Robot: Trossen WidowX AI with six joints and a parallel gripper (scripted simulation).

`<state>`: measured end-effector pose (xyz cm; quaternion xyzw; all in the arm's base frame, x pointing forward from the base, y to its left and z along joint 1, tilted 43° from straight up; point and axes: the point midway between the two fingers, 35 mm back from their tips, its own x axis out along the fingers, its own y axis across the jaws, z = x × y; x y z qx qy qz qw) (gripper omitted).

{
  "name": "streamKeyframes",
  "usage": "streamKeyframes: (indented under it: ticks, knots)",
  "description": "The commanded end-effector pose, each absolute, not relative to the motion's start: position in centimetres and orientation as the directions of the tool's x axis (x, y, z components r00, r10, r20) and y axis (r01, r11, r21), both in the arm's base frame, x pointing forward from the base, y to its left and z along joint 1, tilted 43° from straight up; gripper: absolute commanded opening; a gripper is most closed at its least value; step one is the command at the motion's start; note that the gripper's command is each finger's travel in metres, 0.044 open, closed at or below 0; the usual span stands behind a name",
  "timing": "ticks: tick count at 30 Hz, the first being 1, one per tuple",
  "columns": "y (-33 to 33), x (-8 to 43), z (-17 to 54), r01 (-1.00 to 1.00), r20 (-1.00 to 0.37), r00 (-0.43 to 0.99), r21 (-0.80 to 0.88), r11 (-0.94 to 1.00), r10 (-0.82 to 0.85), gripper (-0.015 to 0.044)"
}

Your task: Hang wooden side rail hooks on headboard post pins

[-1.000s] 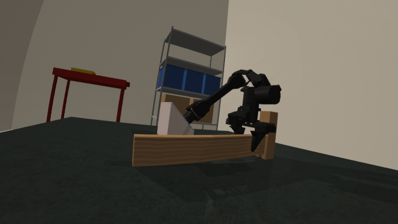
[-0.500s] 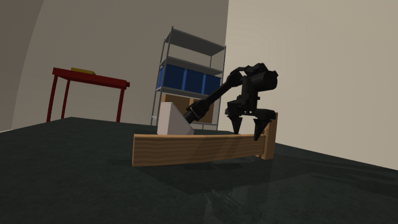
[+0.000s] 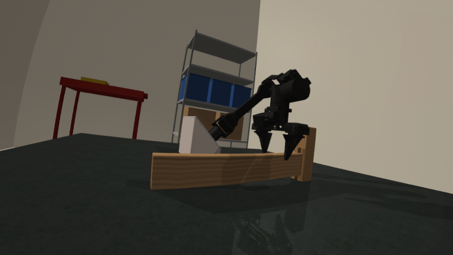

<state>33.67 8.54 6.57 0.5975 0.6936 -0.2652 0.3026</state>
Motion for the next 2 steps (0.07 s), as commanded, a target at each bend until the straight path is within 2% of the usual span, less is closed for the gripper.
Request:
streamKeyframes:
  ticks: [1, 2]
  knots:
    - [8.53, 33.69, 6.62, 0.990, -0.737, -0.101, -0.006, 0.144, 0.668, 0.0440]
    - [8.53, 33.69, 6.62, 0.990, -0.737, -0.101, -0.006, 0.144, 0.668, 0.0440]
